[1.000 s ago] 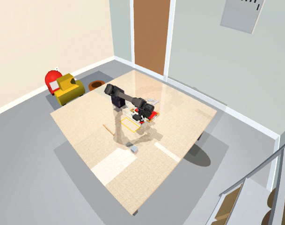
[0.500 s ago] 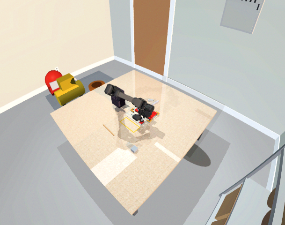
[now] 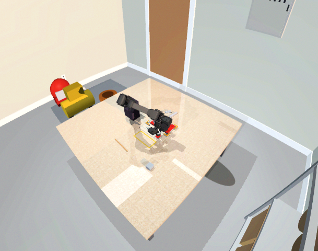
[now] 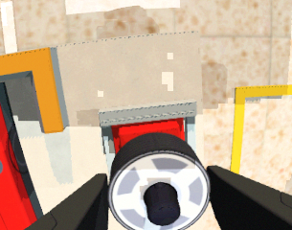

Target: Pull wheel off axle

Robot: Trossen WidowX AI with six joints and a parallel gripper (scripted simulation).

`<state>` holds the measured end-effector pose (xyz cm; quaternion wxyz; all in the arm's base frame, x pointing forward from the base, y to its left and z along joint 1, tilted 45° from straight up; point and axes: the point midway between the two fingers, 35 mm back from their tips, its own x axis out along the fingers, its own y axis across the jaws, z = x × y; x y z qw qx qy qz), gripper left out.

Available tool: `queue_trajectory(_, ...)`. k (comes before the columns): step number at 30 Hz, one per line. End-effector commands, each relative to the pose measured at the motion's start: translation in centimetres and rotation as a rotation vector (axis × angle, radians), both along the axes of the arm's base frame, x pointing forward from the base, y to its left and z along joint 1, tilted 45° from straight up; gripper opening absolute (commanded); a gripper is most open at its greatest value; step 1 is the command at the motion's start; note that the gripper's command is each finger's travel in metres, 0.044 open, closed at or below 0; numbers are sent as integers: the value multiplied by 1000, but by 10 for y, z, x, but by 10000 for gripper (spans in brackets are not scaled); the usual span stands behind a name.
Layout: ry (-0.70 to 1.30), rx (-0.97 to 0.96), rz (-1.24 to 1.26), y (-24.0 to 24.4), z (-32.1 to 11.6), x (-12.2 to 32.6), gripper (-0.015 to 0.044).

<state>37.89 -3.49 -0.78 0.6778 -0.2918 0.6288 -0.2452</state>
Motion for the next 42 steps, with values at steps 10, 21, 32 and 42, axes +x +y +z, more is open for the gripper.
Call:
queue_trajectory(10, 5, -2, 22, 13, 9, -2, 0)
queue_trajectory(21, 6, -2, 22, 16, 12, -2, 0)
queue_trajectory(32, 7, -3, 22, 18, 14, -3, 0)
queue_trajectory(42, 8, -3, 22, 21, 17, -3, 0)
